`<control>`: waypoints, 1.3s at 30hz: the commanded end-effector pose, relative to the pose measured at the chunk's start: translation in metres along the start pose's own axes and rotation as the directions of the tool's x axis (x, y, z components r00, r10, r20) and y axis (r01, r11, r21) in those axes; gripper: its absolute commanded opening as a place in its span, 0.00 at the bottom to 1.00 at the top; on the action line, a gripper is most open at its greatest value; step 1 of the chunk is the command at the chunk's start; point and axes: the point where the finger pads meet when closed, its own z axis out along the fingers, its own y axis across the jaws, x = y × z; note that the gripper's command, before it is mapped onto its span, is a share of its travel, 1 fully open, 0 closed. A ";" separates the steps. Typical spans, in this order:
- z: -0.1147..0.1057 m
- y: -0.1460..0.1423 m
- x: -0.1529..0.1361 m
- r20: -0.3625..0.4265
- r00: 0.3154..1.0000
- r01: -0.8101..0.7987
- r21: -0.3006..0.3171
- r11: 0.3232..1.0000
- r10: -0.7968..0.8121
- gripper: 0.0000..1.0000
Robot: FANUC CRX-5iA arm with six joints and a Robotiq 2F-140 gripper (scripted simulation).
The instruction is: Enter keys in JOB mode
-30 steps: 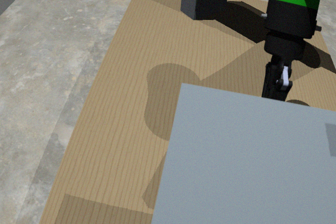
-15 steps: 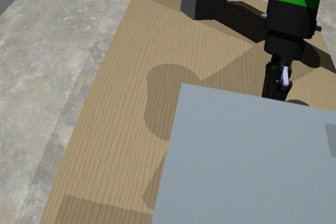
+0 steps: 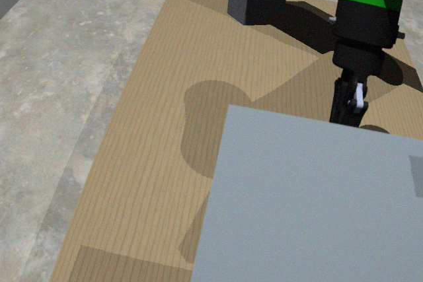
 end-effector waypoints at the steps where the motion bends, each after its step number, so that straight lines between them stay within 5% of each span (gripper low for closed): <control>1: -0.001 0.000 0.000 0.000 1.000 0.000 0.001 1.000 0.000 0.00; 39: -0.036 -0.008 -0.014 0.000 1.000 0.000 0.000 1.000 0.000 0.00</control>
